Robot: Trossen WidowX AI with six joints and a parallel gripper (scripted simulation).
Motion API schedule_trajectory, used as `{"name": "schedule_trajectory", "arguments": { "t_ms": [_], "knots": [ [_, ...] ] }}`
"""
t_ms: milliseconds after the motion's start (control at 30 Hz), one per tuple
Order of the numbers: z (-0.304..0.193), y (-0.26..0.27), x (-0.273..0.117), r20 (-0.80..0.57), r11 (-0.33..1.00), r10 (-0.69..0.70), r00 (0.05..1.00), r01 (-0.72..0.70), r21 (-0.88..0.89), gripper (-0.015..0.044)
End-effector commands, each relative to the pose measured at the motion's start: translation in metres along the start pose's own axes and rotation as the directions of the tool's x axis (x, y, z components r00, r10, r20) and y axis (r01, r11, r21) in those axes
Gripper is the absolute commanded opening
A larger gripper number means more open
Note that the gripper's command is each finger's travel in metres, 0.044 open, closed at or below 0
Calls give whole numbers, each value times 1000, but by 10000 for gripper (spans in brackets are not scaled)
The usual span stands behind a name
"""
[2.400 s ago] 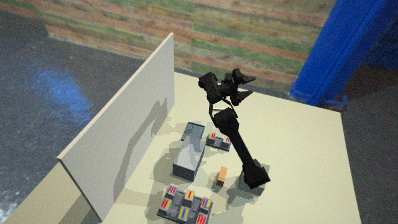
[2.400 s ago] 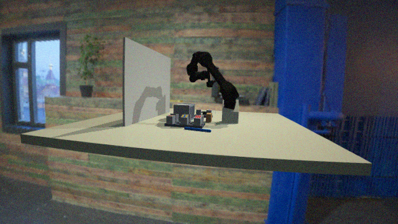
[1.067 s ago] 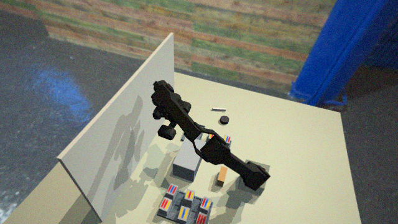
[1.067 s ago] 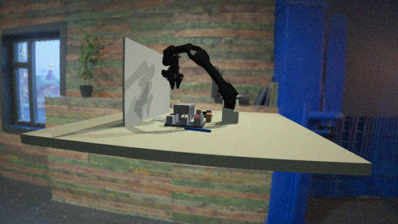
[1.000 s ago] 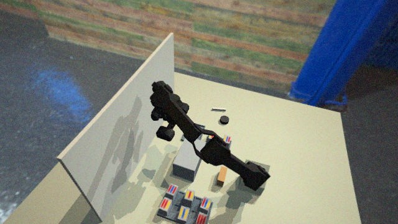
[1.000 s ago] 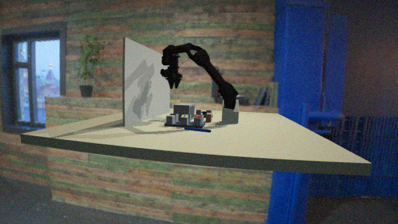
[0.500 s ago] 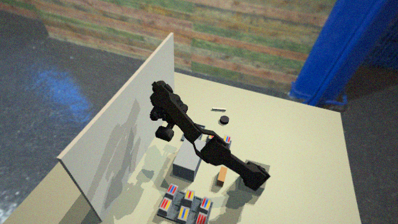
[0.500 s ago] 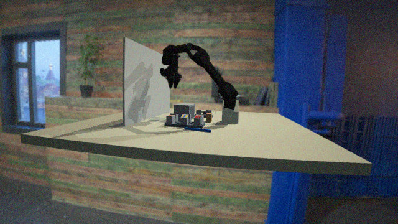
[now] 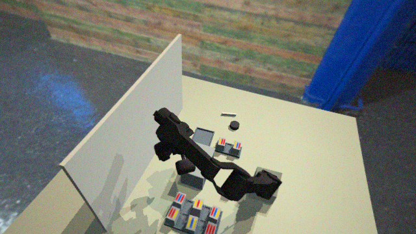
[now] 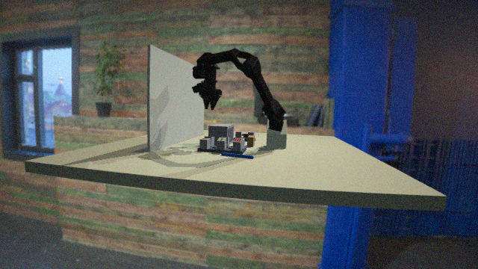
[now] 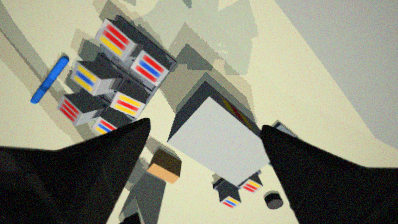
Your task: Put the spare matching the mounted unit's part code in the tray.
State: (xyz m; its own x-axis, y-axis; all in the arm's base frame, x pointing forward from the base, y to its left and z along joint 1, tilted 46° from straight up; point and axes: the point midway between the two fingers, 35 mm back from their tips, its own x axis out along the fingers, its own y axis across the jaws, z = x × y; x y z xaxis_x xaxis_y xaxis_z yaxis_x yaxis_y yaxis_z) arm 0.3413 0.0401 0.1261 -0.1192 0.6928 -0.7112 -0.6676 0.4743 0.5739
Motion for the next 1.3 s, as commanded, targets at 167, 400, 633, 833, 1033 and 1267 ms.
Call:
{"name": "schedule_trajectory", "arguments": {
  "t_ms": [167,400,633,833,1033,1267],
  "knots": [
    [-26,113,34,-3,658,24,1000,-18,-753,440],
    [-35,130,42,-3,537,30,1000,-19,-843,440],
    [-35,130,42,-3,537,30,1000,-19,-843,440],
    [-36,129,75,-2,537,30,1000,-18,-843,300],
    [-35,129,82,-1,537,31,1000,-18,-844,300],
    [-35,129,84,-2,537,30,1000,-18,-844,300]
  ]
}}
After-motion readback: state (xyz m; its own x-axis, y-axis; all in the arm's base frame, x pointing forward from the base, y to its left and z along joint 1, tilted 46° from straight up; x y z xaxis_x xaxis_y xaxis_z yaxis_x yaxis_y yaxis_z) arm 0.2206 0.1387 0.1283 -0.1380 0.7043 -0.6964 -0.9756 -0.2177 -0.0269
